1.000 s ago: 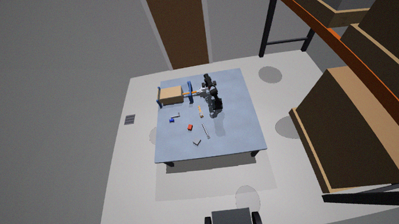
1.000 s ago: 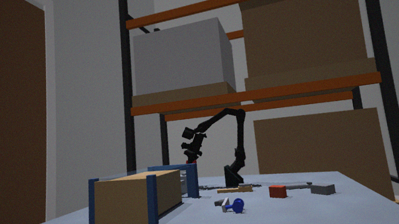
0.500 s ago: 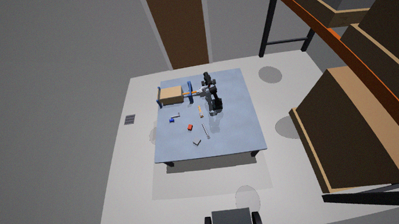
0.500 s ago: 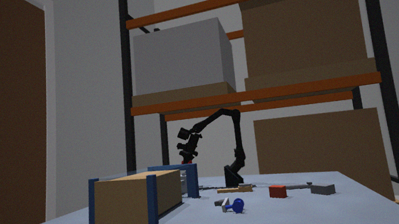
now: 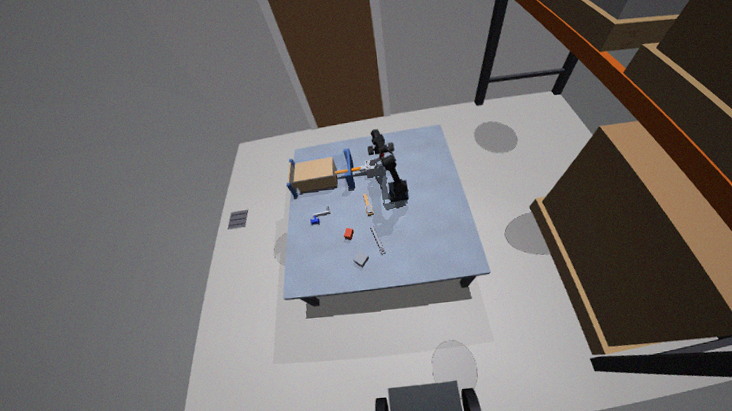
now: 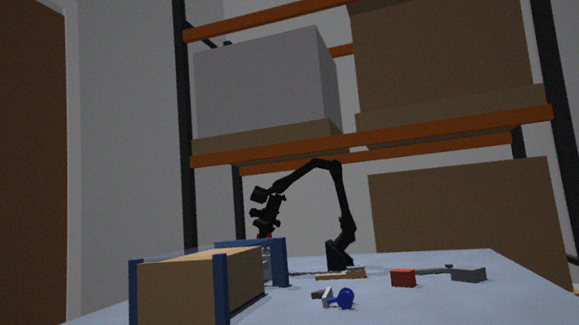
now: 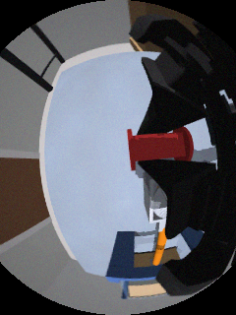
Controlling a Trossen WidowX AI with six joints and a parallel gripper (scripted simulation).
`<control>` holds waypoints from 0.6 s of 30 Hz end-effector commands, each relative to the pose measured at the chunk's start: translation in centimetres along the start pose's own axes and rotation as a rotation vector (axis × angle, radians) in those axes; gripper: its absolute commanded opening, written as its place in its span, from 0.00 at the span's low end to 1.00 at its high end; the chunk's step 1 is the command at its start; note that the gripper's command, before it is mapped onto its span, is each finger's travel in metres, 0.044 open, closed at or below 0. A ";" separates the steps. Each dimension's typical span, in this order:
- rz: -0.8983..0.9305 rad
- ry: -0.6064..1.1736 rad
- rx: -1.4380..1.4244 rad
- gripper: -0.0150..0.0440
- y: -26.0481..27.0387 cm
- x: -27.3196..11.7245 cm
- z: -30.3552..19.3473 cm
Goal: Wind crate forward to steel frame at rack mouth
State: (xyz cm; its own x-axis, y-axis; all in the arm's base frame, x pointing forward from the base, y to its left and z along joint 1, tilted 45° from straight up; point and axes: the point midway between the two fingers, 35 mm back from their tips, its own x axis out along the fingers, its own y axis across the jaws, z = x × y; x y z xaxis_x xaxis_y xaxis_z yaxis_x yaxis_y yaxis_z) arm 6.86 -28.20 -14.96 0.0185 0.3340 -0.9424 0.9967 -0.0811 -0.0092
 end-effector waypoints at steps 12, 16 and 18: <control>0.015 -0.016 -0.005 0.25 2.2 1.1 2.3; 0.015 -0.016 -0.005 0.25 2.7 1.3 2.7; 0.015 -0.016 -0.005 0.25 3.0 1.3 2.9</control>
State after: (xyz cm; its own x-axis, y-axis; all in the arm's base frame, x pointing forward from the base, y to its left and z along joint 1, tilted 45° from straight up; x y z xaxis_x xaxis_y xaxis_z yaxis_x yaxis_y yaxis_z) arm 8.44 -30.10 -16.54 0.0141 0.3270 -0.9449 0.9965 -0.0826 -0.0137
